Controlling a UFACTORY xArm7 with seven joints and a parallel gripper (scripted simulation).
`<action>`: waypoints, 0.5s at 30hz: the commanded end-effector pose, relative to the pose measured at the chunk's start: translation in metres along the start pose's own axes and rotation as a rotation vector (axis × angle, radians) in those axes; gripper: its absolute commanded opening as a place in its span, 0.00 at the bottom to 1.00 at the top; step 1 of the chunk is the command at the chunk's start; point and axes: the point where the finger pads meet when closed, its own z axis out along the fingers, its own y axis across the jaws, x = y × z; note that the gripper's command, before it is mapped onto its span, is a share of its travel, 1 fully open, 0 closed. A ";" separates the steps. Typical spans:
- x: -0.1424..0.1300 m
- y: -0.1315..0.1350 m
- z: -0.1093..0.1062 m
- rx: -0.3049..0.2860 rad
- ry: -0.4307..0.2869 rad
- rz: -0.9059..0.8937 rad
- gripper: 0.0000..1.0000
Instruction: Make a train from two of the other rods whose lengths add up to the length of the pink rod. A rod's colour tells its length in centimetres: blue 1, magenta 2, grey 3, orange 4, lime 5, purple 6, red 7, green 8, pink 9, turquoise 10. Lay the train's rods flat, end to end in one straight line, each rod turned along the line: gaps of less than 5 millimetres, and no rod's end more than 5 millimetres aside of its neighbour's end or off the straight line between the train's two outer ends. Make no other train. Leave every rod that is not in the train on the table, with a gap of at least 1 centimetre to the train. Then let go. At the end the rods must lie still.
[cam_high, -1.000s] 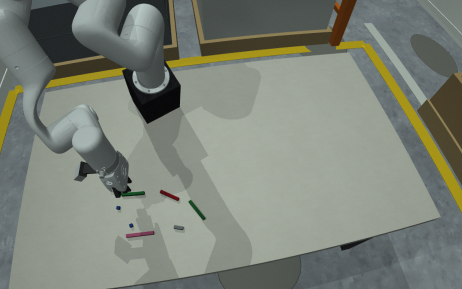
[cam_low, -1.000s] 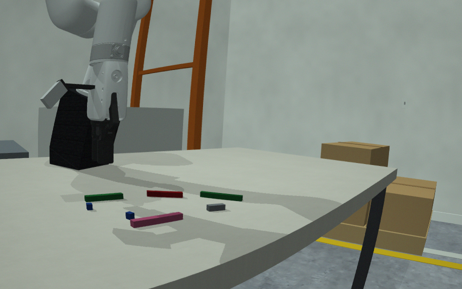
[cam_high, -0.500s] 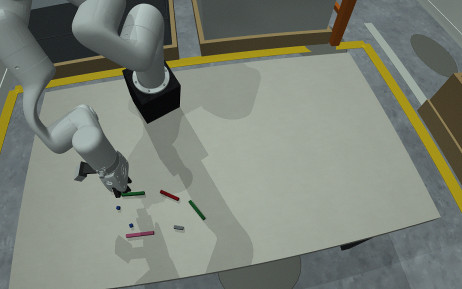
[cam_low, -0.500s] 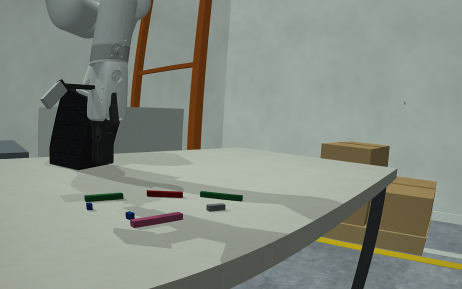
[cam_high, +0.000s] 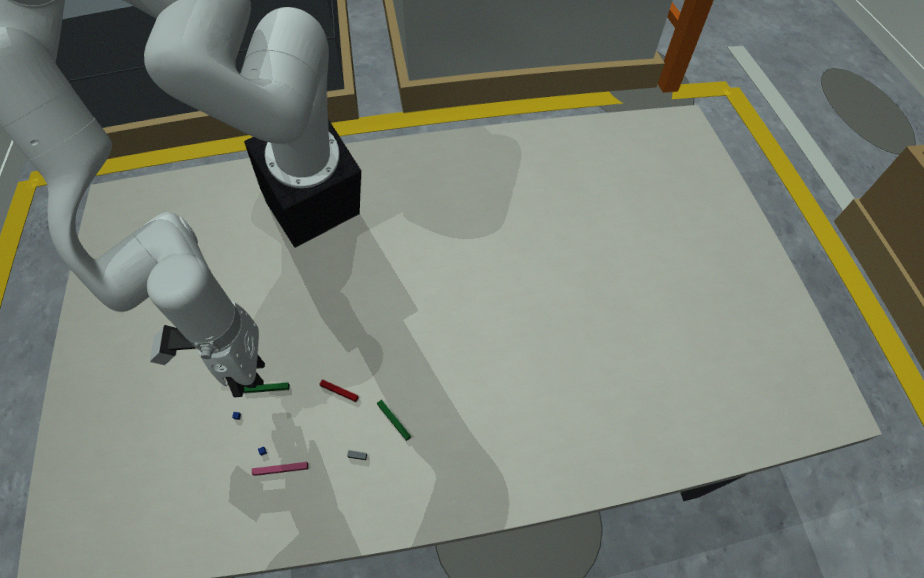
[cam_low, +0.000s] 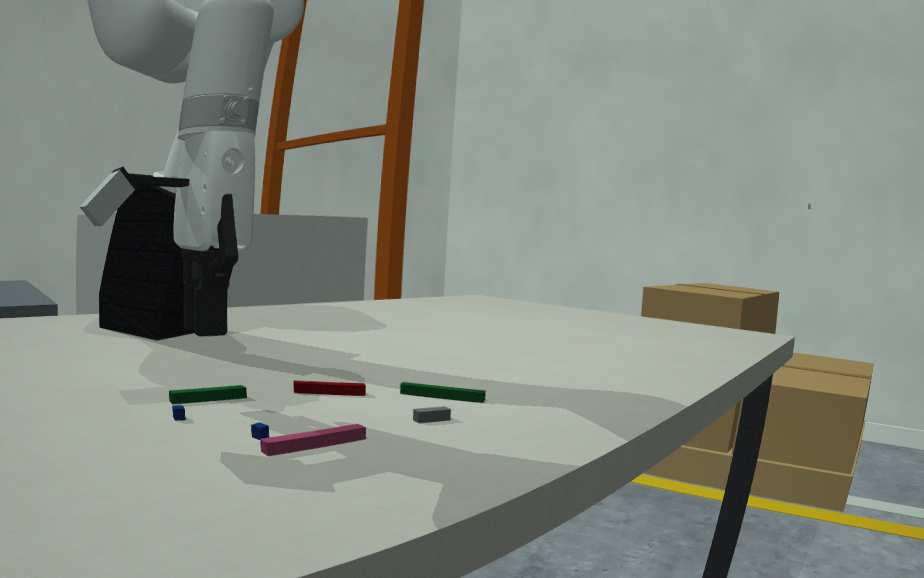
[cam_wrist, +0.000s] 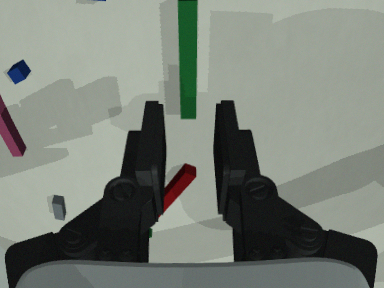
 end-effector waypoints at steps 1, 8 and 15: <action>0.000 -0.001 0.004 0.002 0.001 0.000 0.24; 0.000 -0.001 0.012 0.002 0.001 0.000 0.24; 0.000 -0.001 0.023 0.002 0.001 0.000 0.24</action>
